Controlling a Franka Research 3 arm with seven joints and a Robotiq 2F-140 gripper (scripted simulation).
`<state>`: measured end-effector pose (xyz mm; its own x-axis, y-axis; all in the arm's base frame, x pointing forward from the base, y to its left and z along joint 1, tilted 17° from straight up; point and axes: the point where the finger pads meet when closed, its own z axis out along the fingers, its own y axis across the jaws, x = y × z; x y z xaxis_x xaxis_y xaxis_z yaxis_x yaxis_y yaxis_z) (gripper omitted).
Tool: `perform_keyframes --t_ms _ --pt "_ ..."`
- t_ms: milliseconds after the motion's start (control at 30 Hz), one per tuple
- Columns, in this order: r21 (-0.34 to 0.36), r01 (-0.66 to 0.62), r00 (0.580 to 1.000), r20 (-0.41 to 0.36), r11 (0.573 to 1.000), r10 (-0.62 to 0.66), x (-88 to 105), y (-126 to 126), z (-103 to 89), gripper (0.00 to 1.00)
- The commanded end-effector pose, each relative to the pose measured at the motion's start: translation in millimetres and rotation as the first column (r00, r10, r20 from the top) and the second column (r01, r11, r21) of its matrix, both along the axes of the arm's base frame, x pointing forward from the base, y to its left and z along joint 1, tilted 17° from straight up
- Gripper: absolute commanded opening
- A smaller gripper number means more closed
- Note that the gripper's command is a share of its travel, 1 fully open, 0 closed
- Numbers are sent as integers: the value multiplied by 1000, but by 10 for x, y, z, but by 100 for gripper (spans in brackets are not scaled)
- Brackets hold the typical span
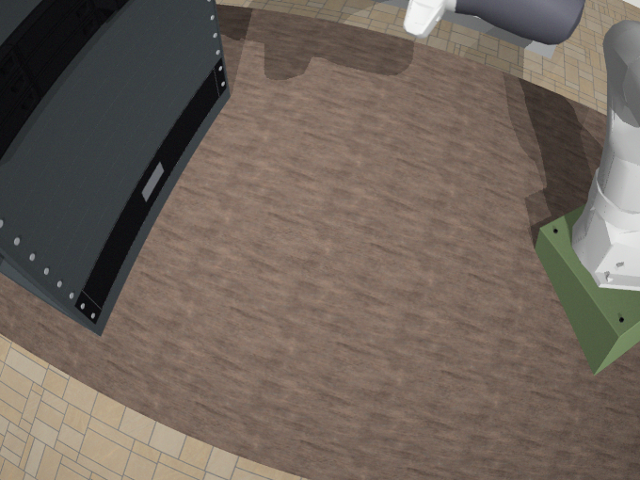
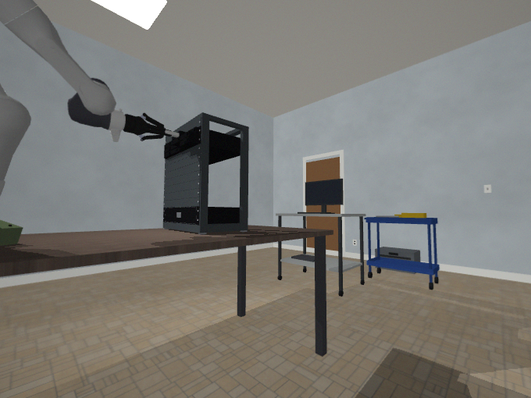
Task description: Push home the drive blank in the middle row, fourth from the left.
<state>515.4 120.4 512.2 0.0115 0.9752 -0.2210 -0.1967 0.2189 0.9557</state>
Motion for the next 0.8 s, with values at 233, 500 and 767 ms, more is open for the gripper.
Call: perform_keyframes --t_ms 233,500,767 --pt "17 -4 1000 12 1000 4 215 6 77 0" --pt "17 -4 1000 12 1000 4 215 6 77 0" --pt "17 -4 1000 12 1000 4 215 6 77 0"
